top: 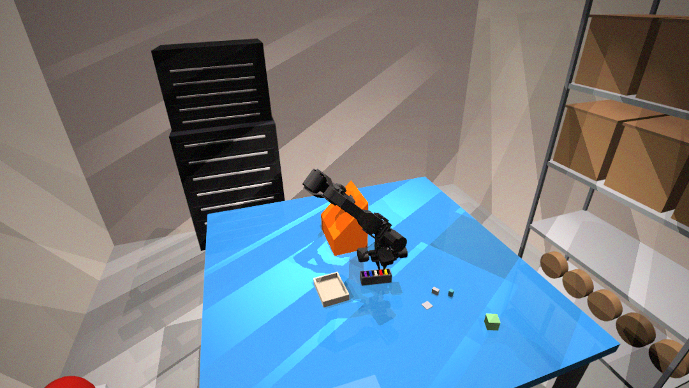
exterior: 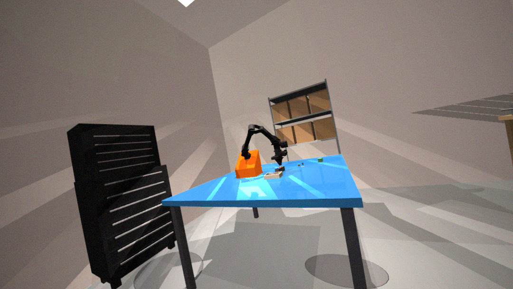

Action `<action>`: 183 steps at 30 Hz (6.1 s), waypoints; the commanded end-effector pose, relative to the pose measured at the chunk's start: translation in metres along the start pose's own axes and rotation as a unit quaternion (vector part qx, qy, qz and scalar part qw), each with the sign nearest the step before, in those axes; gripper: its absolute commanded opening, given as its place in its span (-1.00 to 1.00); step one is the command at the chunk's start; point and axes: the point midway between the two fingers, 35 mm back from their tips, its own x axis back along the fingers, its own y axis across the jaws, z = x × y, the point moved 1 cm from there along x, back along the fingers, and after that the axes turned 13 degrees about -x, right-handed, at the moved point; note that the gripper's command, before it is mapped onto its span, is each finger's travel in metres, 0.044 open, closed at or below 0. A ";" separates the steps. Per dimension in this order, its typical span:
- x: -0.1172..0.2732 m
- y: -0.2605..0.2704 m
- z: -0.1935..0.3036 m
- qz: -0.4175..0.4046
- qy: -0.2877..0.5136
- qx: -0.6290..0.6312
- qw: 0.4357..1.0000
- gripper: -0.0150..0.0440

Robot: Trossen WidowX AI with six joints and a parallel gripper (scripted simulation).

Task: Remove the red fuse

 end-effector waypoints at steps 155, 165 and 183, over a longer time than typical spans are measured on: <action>0.040 -0.019 -0.015 -0.001 0.006 0.004 1.000 -0.49; 0.040 -0.083 -0.053 -0.007 0.007 0.004 1.000 -0.49; 0.041 -0.191 -0.080 0.008 0.001 0.004 1.000 -0.49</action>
